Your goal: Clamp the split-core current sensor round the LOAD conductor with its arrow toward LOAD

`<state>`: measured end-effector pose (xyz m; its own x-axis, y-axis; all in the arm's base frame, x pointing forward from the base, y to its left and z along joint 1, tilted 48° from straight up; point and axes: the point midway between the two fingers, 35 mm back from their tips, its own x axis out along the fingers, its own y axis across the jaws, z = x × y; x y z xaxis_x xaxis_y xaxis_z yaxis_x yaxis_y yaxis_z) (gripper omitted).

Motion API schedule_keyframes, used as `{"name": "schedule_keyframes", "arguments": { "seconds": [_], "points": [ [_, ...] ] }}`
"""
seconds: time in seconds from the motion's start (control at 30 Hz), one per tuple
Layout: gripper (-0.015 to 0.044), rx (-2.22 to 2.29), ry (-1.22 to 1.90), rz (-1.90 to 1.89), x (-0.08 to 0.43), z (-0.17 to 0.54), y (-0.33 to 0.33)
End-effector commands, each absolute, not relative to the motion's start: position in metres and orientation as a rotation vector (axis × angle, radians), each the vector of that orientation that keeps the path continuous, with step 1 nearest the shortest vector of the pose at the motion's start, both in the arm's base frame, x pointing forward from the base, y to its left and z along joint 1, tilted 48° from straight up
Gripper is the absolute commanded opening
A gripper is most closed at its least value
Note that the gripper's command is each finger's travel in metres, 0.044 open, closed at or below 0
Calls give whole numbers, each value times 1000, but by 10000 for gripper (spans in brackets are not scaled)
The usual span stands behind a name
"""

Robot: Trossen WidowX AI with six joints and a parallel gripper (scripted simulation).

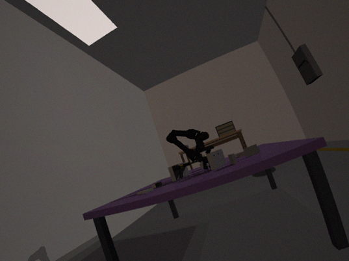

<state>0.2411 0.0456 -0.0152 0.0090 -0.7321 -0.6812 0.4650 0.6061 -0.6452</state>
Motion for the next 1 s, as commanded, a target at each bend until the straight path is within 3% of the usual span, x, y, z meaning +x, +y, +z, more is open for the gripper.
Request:
{"name": "schedule_keyframes", "arguments": {
  "seconds": [0.0, 0.33, 0.97],
  "points": [
    [227, -265, 1246, -953, 241, -15, 46],
    [0, -264, 1249, -948, 245, 4, 71],
    [0, -276, 1252, -947, 239, 60, 126]
  ]
}}
